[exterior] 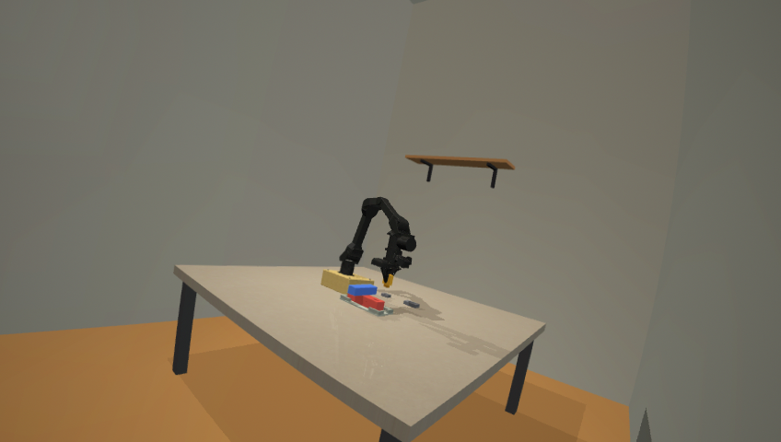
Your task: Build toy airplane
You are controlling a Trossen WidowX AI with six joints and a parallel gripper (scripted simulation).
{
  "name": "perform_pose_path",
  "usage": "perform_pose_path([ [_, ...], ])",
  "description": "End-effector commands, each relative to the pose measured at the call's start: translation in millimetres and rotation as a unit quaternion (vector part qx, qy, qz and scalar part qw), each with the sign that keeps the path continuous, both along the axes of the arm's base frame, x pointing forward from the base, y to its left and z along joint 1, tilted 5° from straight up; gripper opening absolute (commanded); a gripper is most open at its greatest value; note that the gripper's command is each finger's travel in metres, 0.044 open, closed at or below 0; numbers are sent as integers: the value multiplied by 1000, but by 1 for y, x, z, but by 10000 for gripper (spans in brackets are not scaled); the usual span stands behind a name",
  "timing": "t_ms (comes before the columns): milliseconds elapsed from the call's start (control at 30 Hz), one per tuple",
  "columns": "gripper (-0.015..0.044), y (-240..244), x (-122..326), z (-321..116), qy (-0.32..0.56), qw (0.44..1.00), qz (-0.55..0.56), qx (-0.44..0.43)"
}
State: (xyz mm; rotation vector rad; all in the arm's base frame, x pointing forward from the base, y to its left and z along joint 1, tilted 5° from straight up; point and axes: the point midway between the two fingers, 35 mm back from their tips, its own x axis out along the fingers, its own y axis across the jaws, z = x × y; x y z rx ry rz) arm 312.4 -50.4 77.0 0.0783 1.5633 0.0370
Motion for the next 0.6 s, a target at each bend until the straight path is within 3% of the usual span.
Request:
perform_pose_path([
  [0, 0, -11, 5, -1, -5, 1000, 0, 0],
  [567, 0, -62, 12, -17, -6, 1000, 0, -1],
])
